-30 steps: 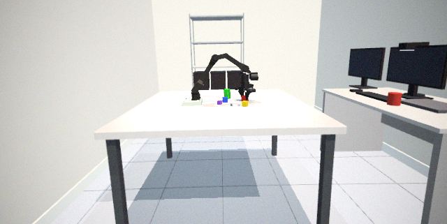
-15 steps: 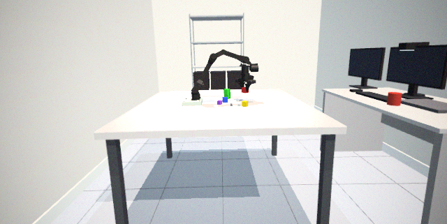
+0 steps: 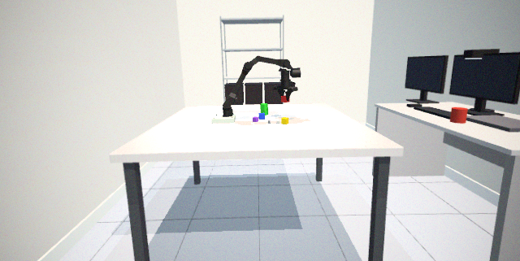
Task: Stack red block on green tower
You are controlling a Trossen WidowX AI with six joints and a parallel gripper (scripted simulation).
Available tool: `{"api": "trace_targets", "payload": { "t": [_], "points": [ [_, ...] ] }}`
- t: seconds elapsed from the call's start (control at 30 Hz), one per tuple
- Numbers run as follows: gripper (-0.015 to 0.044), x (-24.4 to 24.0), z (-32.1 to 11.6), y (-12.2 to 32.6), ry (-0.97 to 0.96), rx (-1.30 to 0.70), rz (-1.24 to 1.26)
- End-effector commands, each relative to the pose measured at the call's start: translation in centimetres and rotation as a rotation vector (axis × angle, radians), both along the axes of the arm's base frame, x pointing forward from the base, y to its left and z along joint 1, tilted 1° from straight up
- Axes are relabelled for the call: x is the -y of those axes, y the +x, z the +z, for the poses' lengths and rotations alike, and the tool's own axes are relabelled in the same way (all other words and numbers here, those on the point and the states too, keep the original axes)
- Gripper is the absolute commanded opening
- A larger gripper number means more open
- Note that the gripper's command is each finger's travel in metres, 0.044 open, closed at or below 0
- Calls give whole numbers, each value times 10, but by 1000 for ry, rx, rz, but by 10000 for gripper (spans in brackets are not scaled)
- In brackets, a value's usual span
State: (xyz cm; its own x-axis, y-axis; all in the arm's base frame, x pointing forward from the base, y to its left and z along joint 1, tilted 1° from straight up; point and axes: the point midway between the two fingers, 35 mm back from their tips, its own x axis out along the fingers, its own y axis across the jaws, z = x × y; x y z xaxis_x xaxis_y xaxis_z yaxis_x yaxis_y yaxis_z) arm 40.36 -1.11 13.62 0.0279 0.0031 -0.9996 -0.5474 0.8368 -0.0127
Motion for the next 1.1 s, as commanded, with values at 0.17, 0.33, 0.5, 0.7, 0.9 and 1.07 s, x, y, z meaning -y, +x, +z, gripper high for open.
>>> {"api": "trace_targets", "payload": {
  "t": [0.17, 0.33, 0.5, 0.7, 0.9, 1.07],
  "points": [
    [0, -23, 5, -10, 4, -1, -2],
    [0, -55, 7, -28, 7, -2, -2],
    [0, -83, 7, -48, 10, -4, -2],
    [0, -112, 6, -76, 13, -6, -2],
    [0, -134, 4, -104, 15, -9, -2],
    [0, -148, 1, -128, 17, -11, -2]
  ]
}}
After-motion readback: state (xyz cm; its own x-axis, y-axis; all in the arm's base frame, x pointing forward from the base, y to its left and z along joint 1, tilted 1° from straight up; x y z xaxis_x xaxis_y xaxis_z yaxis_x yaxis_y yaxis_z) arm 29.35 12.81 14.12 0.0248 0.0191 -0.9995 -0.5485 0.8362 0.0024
